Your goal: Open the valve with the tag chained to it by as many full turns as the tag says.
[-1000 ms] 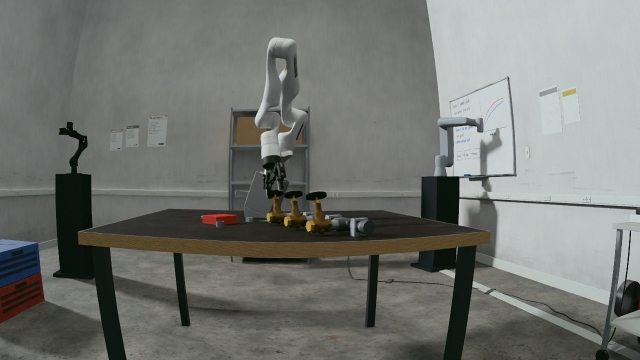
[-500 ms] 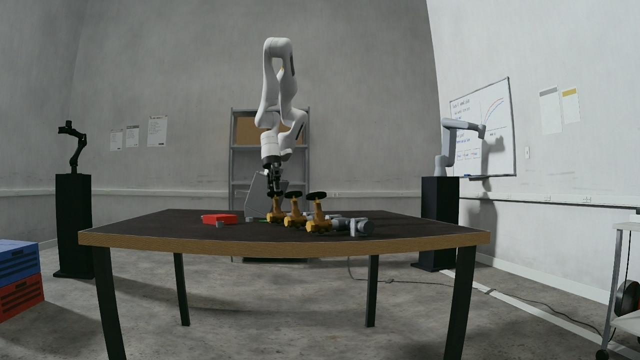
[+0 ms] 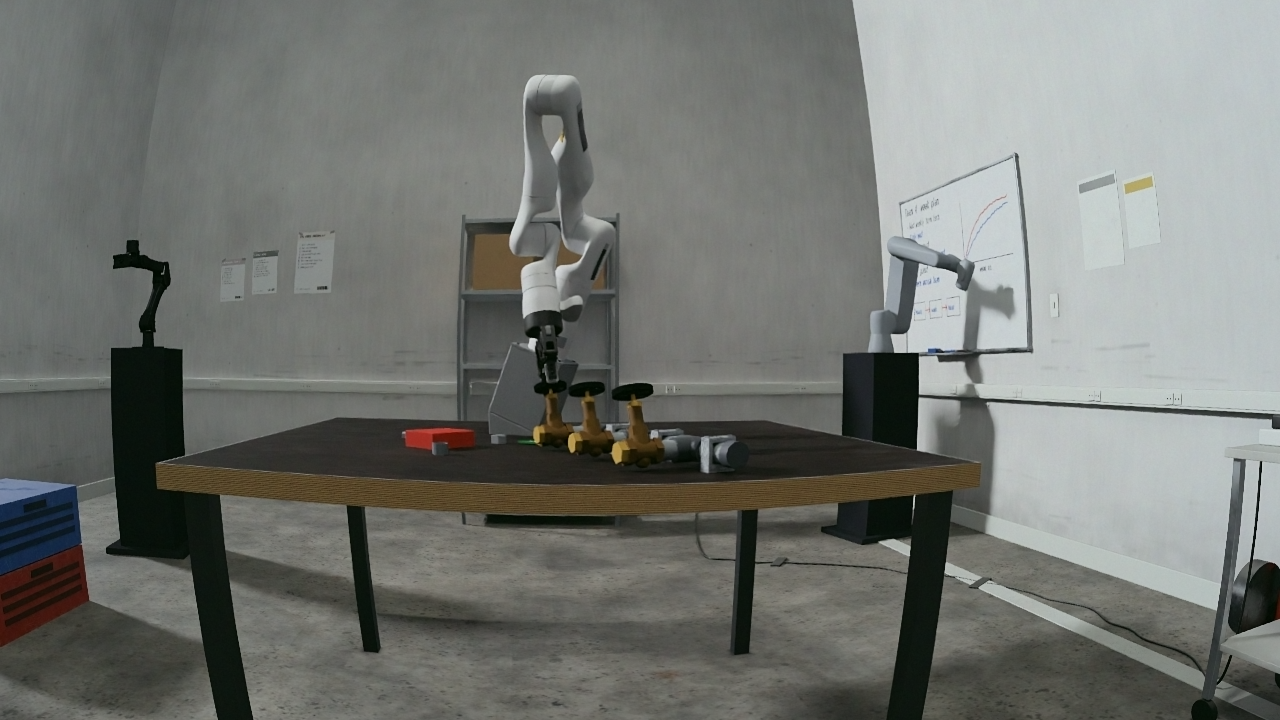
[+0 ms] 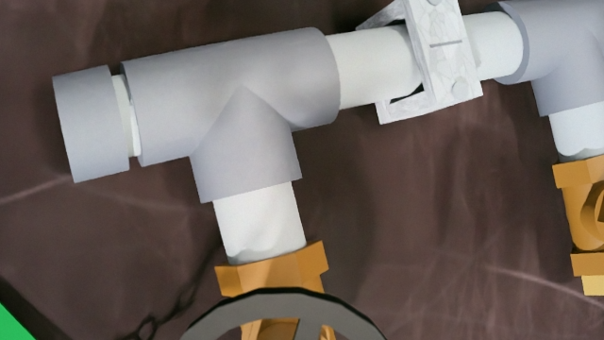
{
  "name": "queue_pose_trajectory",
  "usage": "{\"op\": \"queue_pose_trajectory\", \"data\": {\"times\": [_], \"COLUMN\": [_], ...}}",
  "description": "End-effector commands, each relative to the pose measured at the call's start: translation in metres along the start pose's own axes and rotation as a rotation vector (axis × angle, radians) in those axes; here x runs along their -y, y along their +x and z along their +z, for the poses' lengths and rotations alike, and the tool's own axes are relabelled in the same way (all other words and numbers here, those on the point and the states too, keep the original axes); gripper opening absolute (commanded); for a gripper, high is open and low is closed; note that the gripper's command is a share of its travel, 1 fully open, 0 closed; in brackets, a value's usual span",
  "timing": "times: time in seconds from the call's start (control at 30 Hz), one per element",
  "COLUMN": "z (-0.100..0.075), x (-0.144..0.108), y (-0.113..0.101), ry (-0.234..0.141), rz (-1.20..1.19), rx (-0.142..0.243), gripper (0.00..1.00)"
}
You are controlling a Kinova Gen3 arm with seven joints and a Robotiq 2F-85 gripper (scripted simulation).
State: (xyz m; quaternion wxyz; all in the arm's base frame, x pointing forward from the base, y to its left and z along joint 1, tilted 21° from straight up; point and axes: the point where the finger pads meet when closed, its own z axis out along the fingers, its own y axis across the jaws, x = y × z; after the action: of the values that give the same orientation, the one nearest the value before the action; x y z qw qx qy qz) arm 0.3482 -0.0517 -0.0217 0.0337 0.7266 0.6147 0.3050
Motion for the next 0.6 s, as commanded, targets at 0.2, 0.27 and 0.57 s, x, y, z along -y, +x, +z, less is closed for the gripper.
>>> {"op": "queue_pose_trajectory", "data": {"times": [0.2, 0.27, 0.57], "z": [-0.0003, -0.0003, -0.0003], "x": [-0.0004, -0.0004, -0.0004], "y": [-0.0002, -0.0002, -0.0002], "ry": [-0.001, -0.001, -0.001], "rz": [0.006, 0.006, 0.006], "rx": [0.001, 0.001, 0.001], "gripper": [0.68, 0.68, 0.68]}}
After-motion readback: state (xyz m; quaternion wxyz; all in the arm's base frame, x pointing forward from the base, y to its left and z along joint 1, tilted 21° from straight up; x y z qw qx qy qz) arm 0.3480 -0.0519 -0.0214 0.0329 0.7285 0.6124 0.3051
